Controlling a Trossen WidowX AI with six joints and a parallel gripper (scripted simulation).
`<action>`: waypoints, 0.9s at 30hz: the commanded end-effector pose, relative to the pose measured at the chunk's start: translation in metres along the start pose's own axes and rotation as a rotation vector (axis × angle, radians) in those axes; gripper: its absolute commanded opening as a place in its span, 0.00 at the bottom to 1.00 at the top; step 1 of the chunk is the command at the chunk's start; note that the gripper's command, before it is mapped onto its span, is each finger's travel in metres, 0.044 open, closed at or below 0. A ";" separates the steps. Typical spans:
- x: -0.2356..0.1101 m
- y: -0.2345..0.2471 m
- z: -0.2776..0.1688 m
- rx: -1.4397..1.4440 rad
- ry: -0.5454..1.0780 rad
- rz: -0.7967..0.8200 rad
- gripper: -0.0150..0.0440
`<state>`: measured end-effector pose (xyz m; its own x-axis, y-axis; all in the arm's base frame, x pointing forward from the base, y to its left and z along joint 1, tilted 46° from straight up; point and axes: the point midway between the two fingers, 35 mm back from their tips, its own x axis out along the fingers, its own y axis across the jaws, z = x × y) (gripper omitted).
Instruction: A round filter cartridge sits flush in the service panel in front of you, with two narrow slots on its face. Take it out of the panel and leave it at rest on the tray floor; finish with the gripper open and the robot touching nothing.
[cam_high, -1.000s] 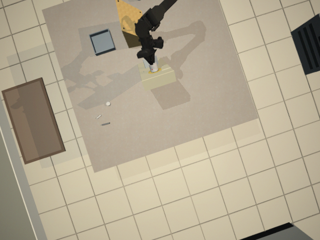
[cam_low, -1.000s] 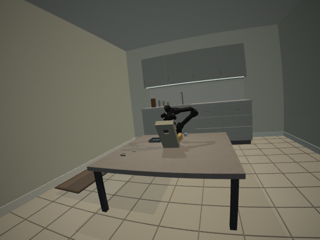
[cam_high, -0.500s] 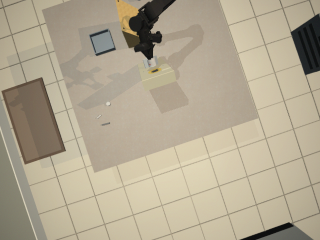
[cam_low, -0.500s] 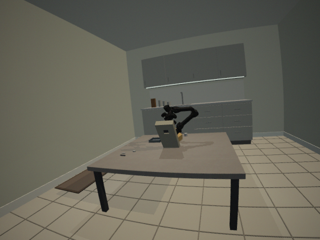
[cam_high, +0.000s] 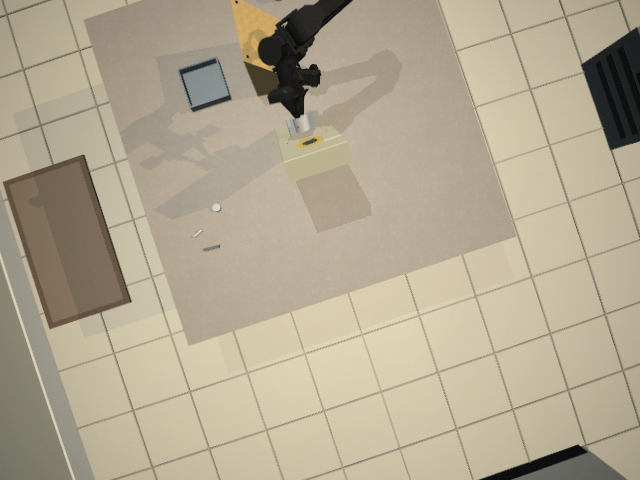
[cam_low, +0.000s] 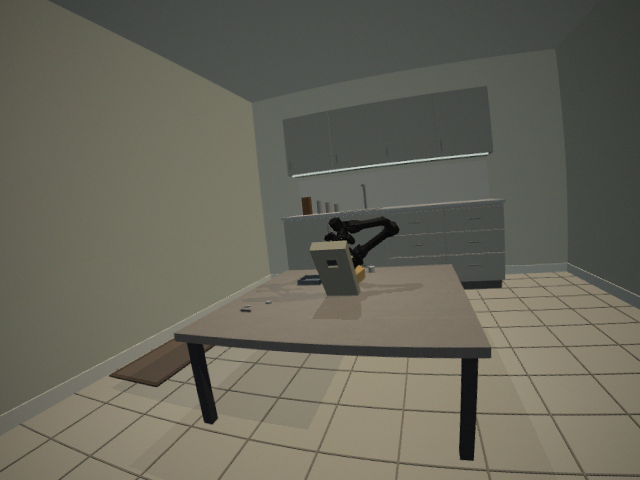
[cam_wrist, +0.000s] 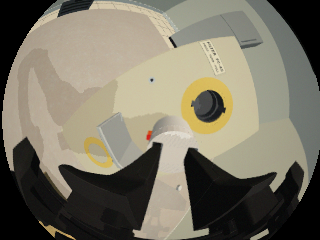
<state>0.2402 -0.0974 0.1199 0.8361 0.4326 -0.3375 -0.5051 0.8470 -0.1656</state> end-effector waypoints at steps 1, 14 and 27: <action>0.001 0.012 -0.006 -0.012 -0.007 -0.003 0.25; 0.002 0.011 -0.007 0.002 0.000 0.001 0.45; 0.000 0.002 0.000 -0.012 -0.007 -0.003 0.45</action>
<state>0.2335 -0.0879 0.1104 0.8362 0.4321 -0.3377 -0.5049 0.8470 -0.1665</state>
